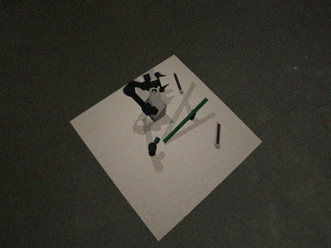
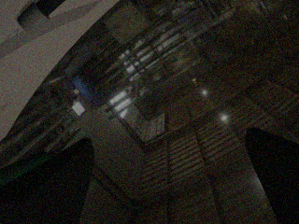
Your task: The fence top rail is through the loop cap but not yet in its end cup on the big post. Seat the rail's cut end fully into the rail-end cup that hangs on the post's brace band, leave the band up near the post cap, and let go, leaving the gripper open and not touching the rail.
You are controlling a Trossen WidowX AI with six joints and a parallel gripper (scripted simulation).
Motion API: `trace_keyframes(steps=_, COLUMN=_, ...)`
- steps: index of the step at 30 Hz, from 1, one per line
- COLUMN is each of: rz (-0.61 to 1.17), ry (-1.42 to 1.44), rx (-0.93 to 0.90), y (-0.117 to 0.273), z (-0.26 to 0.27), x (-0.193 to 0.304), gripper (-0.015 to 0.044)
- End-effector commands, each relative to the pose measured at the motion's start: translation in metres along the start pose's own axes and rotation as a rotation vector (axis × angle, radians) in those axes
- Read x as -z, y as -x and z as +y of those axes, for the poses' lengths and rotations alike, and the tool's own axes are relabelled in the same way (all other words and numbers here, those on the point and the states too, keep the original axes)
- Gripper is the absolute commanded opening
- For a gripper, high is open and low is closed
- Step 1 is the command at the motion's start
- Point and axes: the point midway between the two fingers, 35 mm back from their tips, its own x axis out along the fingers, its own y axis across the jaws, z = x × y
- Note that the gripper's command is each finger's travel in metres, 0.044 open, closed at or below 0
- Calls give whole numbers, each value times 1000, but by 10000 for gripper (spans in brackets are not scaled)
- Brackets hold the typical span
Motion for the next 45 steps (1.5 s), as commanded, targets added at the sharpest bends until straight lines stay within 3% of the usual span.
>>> trace_keyframes(steps=1, rz=2, ry=-15, rx=-6, y=-1, z=0, x=2, gripper=426)
trace_keyframes(steps=9, rz=167, ry=-683, rx=-277, y=-30, z=35, x=98, gripper=440)
trace_keyframes(steps=17, rz=470, ry=-1395, rx=-510, y=-30, z=107, x=196, gripper=440)
trace_keyframes(steps=23, rz=816, ry=-1892, rx=-644, y=-3, z=181, x=253, gripper=440)
trace_keyframes(steps=30, rz=1392, ry=-2373, rx=-726, y=62, z=273, x=291, gripper=440)
trace_keyframes(steps=37, rz=1971, ry=-2600, rx=-698, y=132, z=332, x=297, gripper=440)
trace_keyframes(steps=45, rz=1921, ry=-2580, rx=-760, y=139, z=336, x=298, gripper=440)
